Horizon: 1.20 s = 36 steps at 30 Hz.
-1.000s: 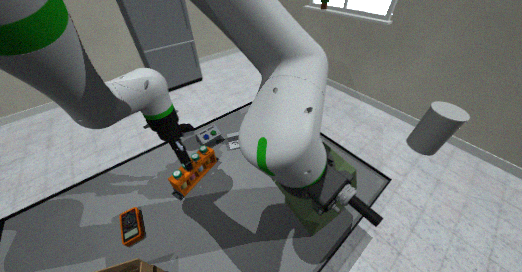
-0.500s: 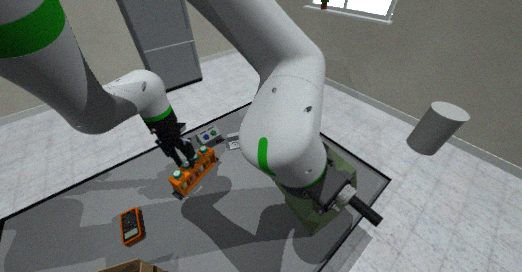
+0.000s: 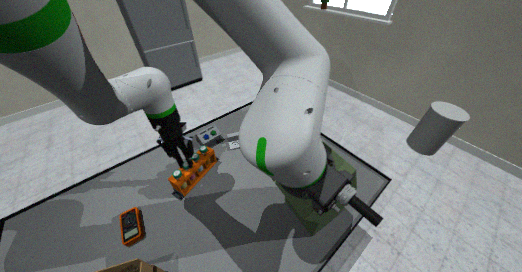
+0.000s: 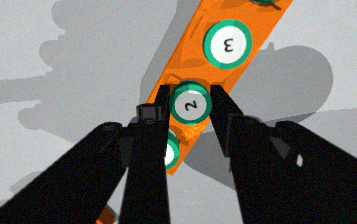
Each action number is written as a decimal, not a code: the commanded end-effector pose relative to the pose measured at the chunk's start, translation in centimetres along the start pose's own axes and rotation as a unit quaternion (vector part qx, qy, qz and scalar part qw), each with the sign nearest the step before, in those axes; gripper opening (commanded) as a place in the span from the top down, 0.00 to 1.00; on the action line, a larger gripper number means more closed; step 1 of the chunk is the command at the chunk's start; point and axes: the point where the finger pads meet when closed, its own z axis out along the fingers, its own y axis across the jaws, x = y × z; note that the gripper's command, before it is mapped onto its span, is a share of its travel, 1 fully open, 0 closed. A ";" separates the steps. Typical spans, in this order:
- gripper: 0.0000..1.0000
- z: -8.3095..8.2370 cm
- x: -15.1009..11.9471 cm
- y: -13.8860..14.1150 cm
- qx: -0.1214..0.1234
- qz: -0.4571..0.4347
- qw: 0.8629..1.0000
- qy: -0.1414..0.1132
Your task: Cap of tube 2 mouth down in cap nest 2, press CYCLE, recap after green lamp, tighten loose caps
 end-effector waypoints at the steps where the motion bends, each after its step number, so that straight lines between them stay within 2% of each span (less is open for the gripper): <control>1: 0.70 0.0 0.0 0.0 0.000 0.000 1.000 0.000; 4: 0.70 0.0 0.0 0.0 0.000 0.000 1.000 0.000; 8: 0.70 0.0 0.0 0.0 0.000 0.100 0.995 0.000; 11: 0.70 0.0 0.0 0.0 0.000 0.174 0.985 0.000; 15: 0.70 0.0 0.0 0.0 0.000 0.271 0.962 0.000; 17: 0.70 0.0 0.0 0.0 0.000 0.271 0.962 0.000; 22: 0.70 0.0 0.0 0.0 0.000 0.389 0.921 0.000; 27: 0.70 0.0 0.0 0.0 0.000 0.500 0.866 0.000; 36: 0.70 0.0 0.0 0.0 0.000 0.500 0.866 0.000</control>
